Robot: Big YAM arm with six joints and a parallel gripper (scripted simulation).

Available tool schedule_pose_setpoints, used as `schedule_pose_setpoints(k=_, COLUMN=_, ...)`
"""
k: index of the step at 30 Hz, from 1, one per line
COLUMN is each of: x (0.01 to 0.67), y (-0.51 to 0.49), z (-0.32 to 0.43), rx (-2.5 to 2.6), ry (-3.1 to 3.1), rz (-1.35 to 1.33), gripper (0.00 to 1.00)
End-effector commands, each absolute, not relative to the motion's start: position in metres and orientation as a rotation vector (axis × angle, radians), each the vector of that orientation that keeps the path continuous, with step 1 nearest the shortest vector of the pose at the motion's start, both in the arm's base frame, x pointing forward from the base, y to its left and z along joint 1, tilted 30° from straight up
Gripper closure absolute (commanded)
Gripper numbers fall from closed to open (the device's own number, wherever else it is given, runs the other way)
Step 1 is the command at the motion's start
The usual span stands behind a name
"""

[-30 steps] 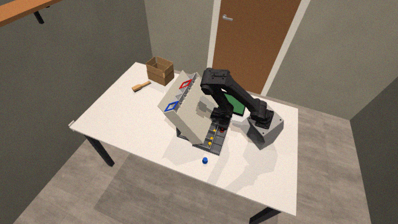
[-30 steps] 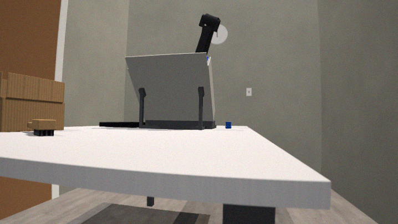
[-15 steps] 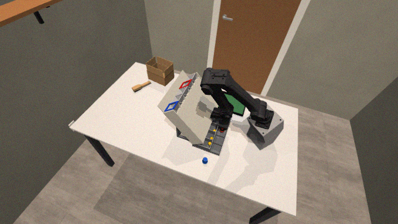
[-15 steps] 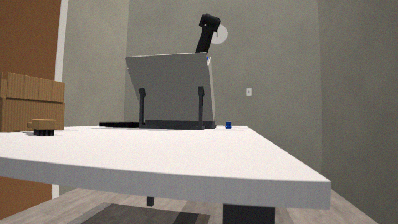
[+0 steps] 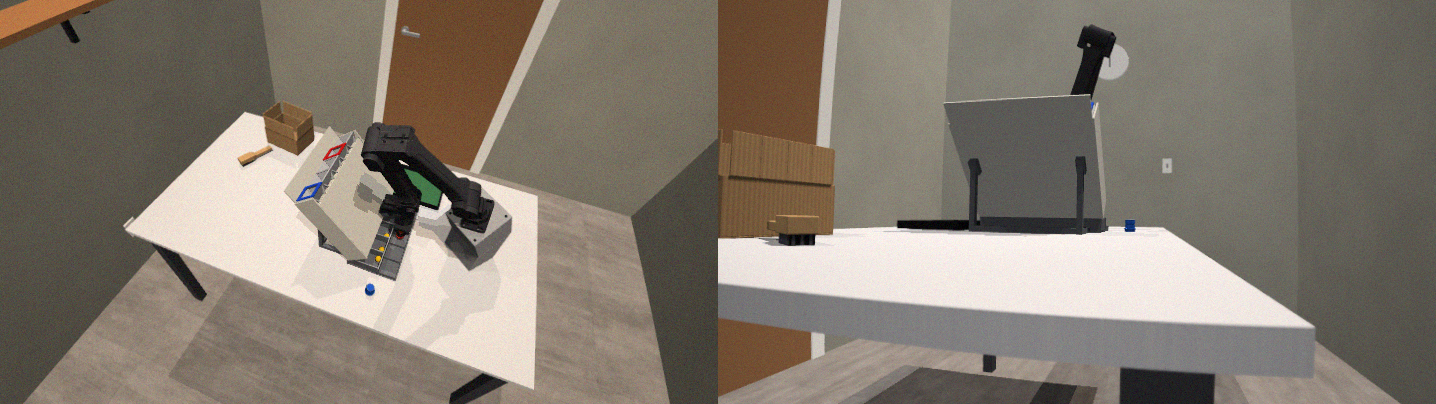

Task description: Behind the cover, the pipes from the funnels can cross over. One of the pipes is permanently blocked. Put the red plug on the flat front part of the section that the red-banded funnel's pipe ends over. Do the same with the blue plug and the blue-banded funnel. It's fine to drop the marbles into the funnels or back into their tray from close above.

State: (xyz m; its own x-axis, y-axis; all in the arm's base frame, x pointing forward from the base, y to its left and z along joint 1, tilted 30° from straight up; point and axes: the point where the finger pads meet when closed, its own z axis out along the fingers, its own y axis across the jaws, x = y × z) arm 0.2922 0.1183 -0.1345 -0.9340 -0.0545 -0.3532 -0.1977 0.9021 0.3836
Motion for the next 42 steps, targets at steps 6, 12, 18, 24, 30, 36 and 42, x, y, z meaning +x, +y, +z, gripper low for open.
schedule_pose_setpoints(k=6, x=0.274, y=0.121, z=-0.143, rx=-0.188, ry=2.763, rz=0.601, gripper=1.00)
schedule_pose_setpoints(k=12, x=0.271, y=0.121, z=-0.144, rx=-0.187, ry=2.763, rz=0.600, gripper=1.00)
schedule_pose_setpoints(k=18, x=0.268, y=0.121, z=-0.145, rx=-0.187, ry=2.762, rz=0.600, gripper=1.00)
schedule_pose_setpoints(k=24, x=0.267, y=0.121, z=-0.145, rx=-0.187, ry=2.762, rz=0.600, gripper=1.00)
schedule_pose_setpoints(k=30, x=0.266, y=0.122, z=-0.146, rx=-0.187, ry=2.763, rz=0.600, gripper=1.00)
schedule_pose_setpoints(k=36, x=0.265, y=0.122, z=-0.147, rx=-0.187, ry=2.763, rz=0.600, gripper=1.00)
schedule_pose_setpoints(k=42, x=0.270, y=0.123, z=-0.149, rx=-0.187, ry=2.763, rz=0.600, gripper=1.00)
